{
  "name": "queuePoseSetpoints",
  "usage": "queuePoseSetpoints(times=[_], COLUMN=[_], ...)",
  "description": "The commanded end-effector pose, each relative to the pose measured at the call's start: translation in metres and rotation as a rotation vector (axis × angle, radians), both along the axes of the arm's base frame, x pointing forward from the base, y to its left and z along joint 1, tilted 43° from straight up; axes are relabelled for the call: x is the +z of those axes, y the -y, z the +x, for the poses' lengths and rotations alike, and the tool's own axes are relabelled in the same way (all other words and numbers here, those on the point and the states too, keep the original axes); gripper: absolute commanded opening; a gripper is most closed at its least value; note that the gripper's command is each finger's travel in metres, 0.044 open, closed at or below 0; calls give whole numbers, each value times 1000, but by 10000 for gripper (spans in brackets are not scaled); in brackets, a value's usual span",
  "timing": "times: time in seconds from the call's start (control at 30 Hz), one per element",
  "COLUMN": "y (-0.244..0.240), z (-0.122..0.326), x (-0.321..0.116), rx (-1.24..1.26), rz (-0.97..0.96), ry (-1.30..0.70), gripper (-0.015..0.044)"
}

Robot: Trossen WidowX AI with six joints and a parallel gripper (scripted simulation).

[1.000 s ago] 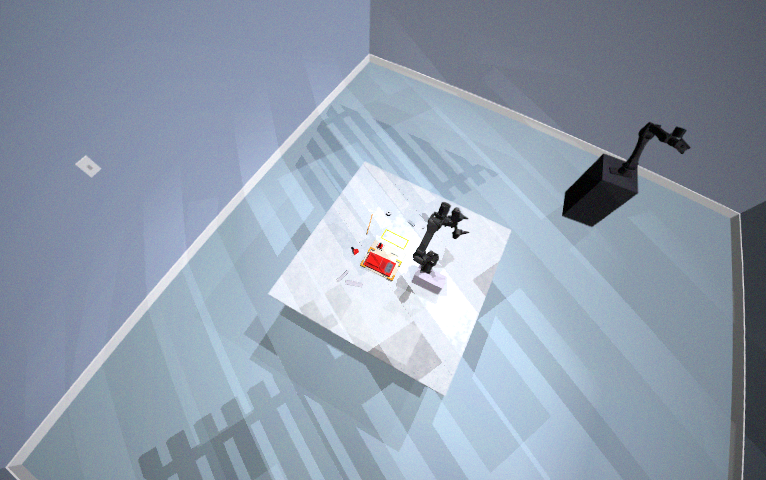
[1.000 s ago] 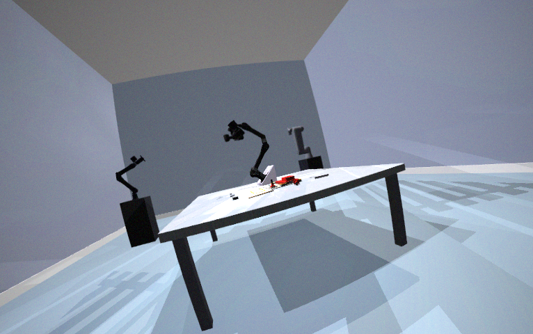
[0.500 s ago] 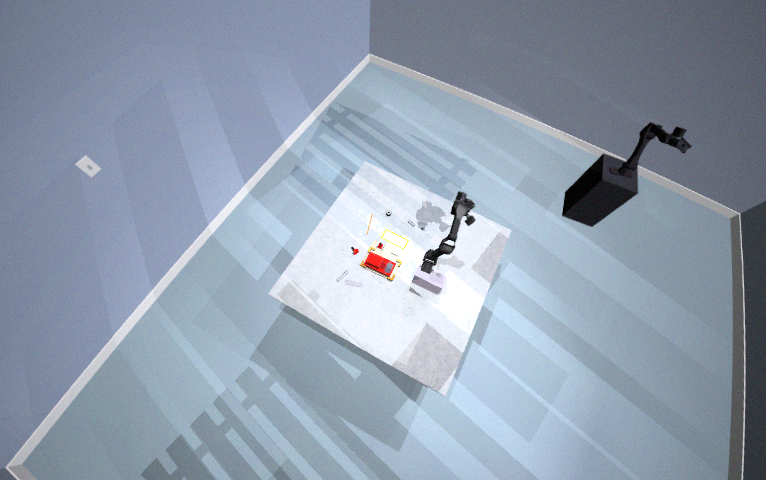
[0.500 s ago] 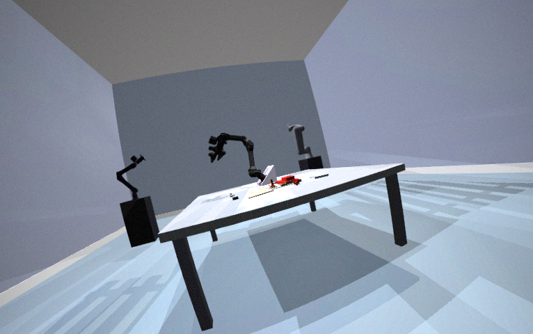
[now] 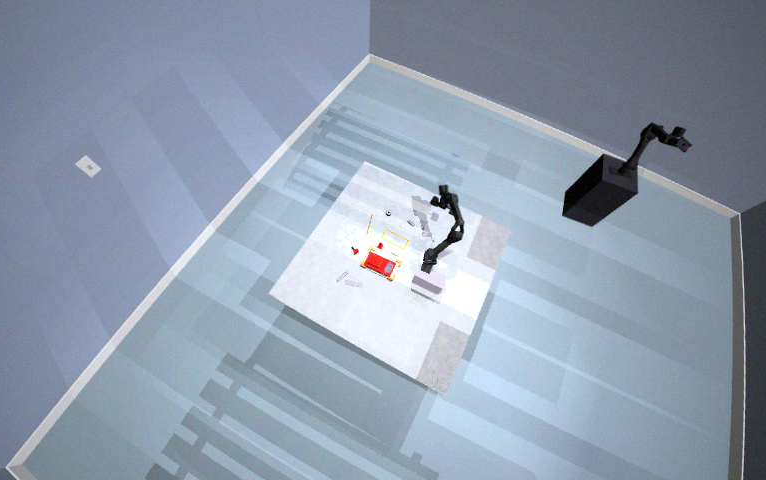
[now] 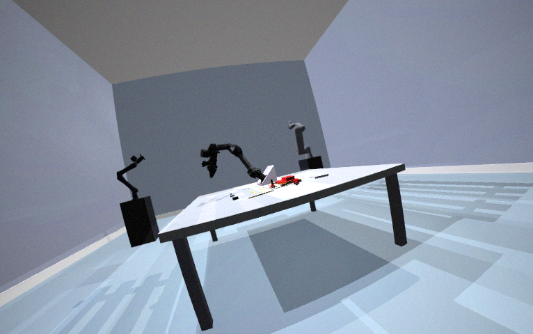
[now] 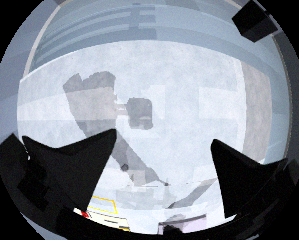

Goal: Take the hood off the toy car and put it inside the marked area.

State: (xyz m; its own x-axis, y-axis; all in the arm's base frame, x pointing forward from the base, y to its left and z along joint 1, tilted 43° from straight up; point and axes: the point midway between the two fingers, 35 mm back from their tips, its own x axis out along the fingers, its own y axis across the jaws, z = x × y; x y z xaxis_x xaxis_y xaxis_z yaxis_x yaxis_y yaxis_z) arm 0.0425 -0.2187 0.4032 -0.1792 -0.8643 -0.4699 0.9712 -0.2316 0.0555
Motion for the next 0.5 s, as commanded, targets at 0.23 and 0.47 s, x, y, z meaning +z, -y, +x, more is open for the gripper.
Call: queuePoseSetpoints(times=[0.23,0.47], y=[16,-21], z=[145,233], x=[-74,-136], rx=[351,575], rz=[232,346], ry=[-208,-397], gripper=[440,440])
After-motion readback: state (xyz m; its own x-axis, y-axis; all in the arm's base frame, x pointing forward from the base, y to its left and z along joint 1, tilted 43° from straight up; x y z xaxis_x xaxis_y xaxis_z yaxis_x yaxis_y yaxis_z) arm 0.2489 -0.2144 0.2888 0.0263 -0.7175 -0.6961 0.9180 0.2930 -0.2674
